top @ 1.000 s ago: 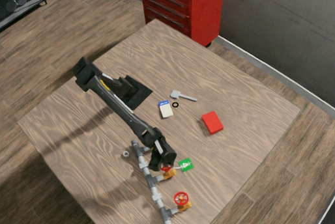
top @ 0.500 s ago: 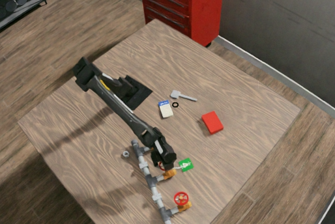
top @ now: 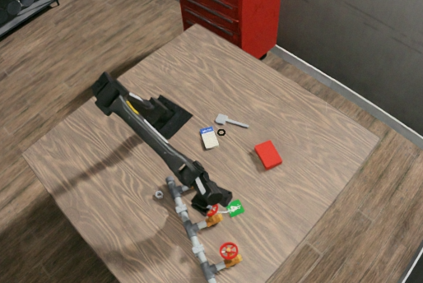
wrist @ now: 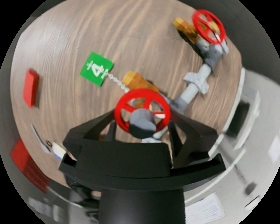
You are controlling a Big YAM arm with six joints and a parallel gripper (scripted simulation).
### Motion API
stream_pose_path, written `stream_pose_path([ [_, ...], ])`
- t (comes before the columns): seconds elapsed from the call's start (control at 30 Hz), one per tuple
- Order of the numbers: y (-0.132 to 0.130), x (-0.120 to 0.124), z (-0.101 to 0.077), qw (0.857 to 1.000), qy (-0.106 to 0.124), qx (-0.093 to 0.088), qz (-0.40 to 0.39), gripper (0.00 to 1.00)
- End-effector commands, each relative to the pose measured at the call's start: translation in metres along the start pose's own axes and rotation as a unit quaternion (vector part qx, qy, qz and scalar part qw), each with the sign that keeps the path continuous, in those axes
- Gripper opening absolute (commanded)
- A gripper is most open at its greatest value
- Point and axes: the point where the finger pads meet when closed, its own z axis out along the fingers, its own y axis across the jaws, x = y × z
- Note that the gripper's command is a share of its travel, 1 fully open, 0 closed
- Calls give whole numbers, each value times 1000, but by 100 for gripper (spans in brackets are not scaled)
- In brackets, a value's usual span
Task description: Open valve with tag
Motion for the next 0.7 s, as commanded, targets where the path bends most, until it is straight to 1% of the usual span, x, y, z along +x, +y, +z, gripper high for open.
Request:
stream_pose_path([
  [0.0,-8,-11,-8,985,-11,7,-172,0],
  [0.13,-8,-11,-8,964,-10,9,-264,0],
  [0.27,-8,-11,-8,935,-9,10,-355,0],
  [0.33,-8,-11,-8,935,-9,10,-355,0],
  [0.37,-6,-9,-7,912,-8,9,-411,0],
  [0.47,-6,-9,-7,881,-8,9,-473,0],
  [0.57,-6,-9,-7,845,-8,9,-535,0],
  [0.6,-6,-9,-7,835,-9,9,-551,0],
  [0.67,-6,-9,-7,827,-8,10,-561,0],
])
